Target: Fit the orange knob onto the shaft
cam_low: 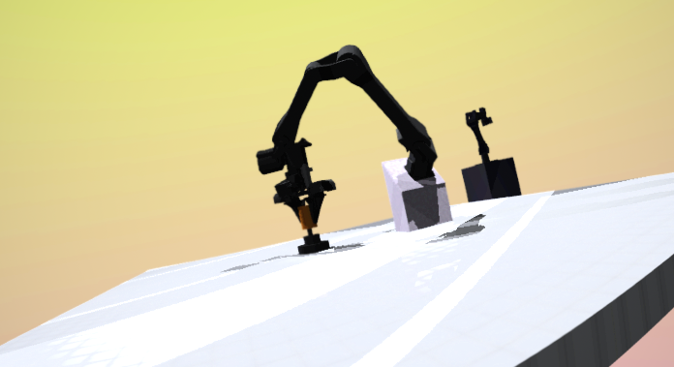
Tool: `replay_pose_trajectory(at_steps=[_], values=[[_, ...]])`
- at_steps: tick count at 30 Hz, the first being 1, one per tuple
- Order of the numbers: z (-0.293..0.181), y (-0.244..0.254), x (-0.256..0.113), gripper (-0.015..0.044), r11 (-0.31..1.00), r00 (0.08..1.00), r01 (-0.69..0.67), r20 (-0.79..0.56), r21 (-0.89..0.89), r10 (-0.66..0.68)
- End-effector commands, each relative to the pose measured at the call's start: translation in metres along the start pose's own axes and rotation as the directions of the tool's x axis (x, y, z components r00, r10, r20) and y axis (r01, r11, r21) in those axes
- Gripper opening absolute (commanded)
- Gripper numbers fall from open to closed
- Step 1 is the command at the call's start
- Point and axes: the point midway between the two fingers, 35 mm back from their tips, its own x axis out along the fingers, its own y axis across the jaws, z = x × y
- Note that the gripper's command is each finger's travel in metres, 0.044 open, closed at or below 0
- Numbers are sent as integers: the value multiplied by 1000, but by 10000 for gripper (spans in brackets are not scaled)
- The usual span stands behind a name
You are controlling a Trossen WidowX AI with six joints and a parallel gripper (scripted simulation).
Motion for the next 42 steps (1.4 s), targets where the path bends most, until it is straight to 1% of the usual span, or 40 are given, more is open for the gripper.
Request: replay_pose_trajectory(at_steps=[1,4,8,10,21,42], values=[[2,-1,-4,0,1000,1000,1,5,0,-1],[2,-1,-4,0,1000,1000,1,5,-26,-1],[3,-2,-5,0,986,1000,2,5,-168,-1],[4,-4,-5,0,978,1000,2,5,-208,-1],[3,-4,1,0,978,1000,2,5,-208,-1],[1,2,-4,0,976,1000,2,5,-217,-1]])
